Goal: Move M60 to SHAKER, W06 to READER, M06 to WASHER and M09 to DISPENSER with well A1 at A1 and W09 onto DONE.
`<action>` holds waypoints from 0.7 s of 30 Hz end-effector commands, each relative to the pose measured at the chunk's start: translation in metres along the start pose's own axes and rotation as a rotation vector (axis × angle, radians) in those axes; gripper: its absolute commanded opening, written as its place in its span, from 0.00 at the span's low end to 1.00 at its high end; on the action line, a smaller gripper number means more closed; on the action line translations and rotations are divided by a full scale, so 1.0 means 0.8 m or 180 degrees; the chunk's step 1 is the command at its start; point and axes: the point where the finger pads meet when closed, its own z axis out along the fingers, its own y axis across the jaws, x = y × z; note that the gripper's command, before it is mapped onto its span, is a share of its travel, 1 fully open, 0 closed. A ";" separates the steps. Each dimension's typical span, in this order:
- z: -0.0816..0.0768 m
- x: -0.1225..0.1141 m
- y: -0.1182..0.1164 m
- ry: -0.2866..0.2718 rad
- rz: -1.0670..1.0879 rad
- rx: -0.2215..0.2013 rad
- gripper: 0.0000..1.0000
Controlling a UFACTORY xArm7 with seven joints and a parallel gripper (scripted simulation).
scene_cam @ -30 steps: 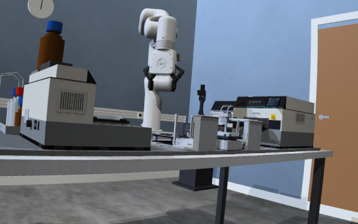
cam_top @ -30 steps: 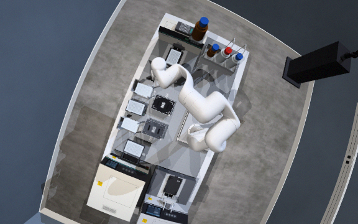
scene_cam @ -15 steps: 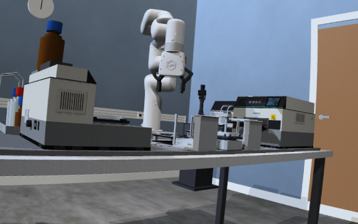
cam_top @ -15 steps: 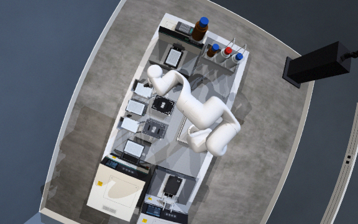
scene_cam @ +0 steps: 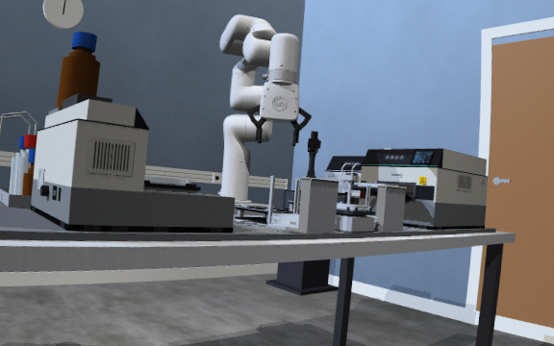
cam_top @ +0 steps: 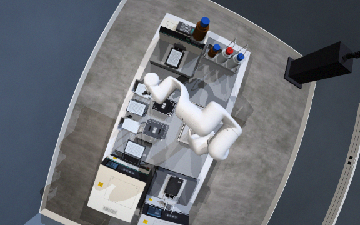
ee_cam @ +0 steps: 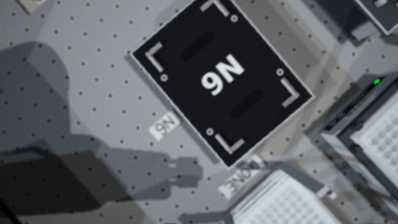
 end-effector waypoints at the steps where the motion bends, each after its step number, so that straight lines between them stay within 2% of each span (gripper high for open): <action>1: -0.002 0.008 0.012 -0.0014 -0.0015 -0.0008 1.00; 10: -0.002 0.027 0.037 -0.0013 -0.0015 -0.0008 1.00; 13: -0.002 0.034 0.047 -0.0014 -0.0397 -0.0008 1.00; 21: -0.002 0.050 0.067 -0.0014 -0.0467 -0.0008 1.00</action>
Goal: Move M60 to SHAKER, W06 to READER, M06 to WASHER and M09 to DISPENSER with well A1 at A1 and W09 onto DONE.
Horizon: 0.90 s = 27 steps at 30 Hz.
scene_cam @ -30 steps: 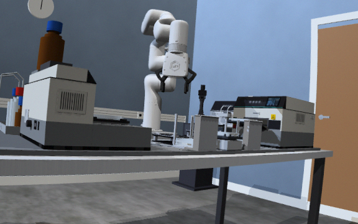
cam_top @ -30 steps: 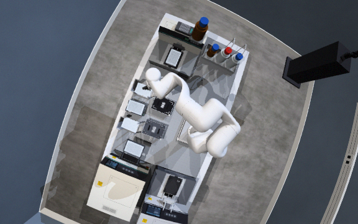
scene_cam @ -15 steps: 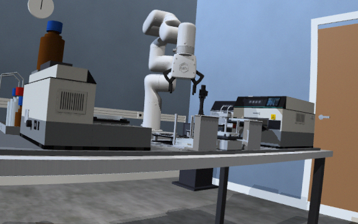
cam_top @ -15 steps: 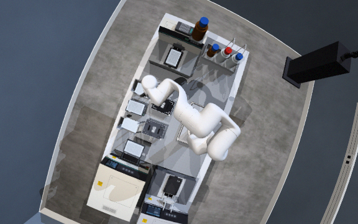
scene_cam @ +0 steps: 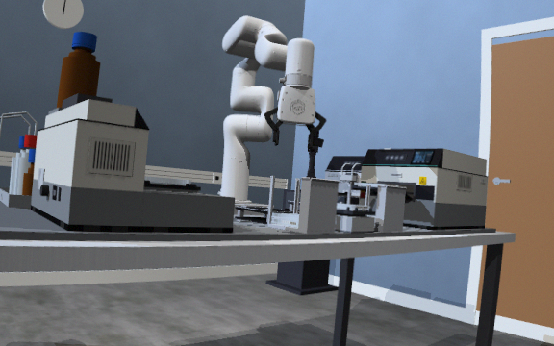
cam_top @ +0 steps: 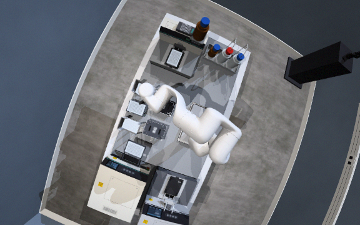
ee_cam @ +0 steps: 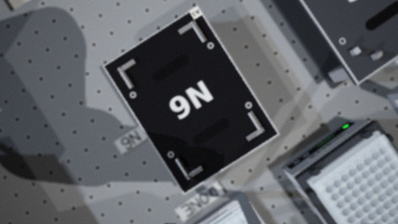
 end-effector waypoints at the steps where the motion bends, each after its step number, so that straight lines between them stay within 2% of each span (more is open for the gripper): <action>1: -0.002 0.008 0.017 -0.0013 -0.0028 -0.0006 1.00; 8: -0.002 0.022 0.042 -0.0013 -0.0028 -0.0007 1.00; 11: -0.002 0.023 0.045 -0.0013 -0.0028 -0.0007 1.00; 15: -0.002 0.028 0.061 -0.0013 -0.0480 -0.0006 1.00; 27: -0.002 0.039 0.105 -0.0013 -0.0480 -0.0007 1.00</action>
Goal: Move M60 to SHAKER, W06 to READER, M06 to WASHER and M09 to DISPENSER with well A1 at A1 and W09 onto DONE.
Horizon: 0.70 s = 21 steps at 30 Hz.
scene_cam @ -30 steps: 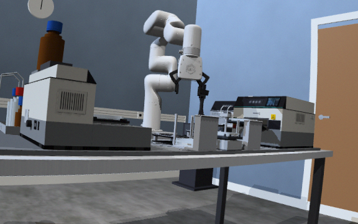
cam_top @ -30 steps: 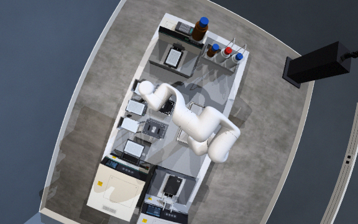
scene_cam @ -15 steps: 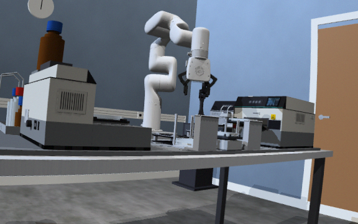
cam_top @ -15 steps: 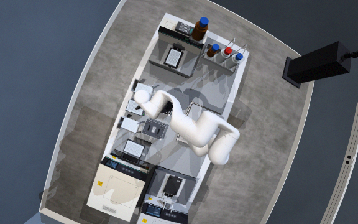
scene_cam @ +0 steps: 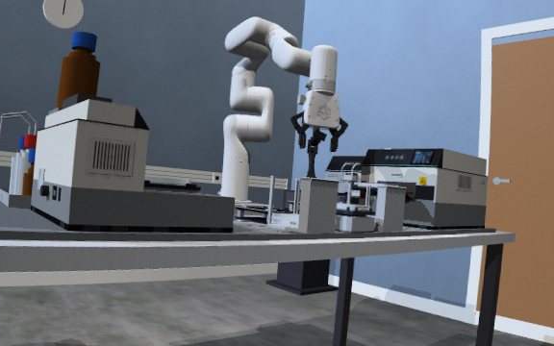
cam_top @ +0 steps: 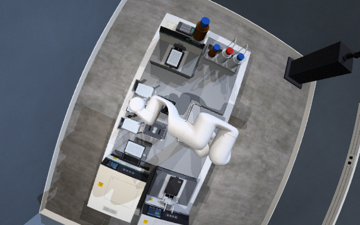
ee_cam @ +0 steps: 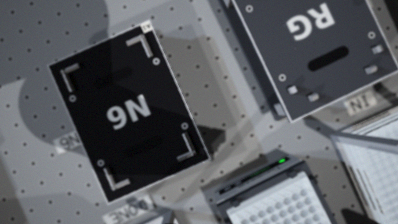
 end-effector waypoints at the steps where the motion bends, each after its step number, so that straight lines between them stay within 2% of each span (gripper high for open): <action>1: -0.002 -0.001 0.012 -0.0011 -0.0001 0.0000 1.00; 3: -0.002 0.000 0.020 -0.0011 -0.0001 0.0000 1.00; 7: -0.002 0.000 0.037 -0.0011 -0.0452 0.0000 1.00; 21: -0.002 0.000 0.087 -0.0011 -0.0452 -0.0001 1.00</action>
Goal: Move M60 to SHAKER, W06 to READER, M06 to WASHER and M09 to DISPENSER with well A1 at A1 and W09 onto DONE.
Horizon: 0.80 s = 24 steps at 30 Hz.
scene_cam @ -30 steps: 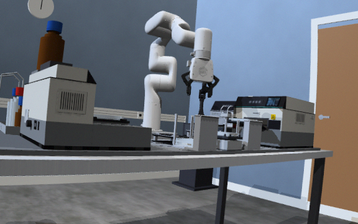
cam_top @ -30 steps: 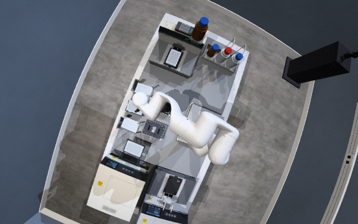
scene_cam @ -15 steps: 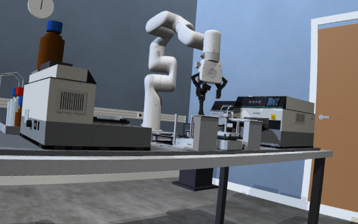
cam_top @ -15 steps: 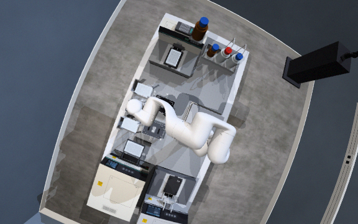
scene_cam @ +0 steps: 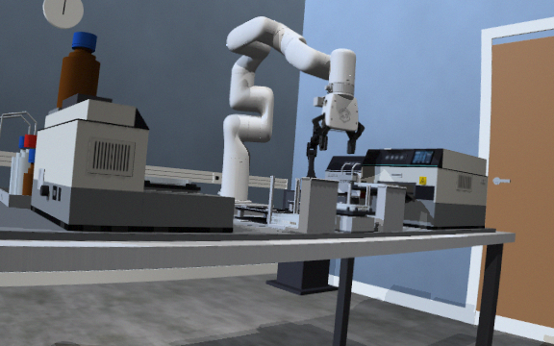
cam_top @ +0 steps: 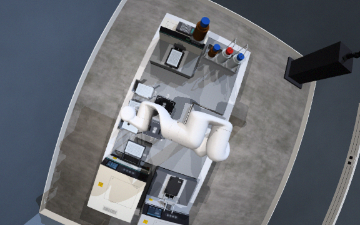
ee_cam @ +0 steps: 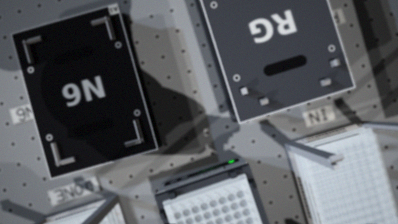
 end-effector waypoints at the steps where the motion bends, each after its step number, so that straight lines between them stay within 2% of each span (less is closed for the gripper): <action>1: -0.002 -0.004 0.017 -0.0009 0.0000 0.0002 1.00; 3: -0.002 -0.005 0.021 -0.0009 0.0000 0.0002 1.00; 7: -0.002 -0.007 0.037 -0.0009 -0.0452 0.0002 1.00; 24: -0.002 -0.016 0.093 -0.0009 -0.0452 0.0001 1.00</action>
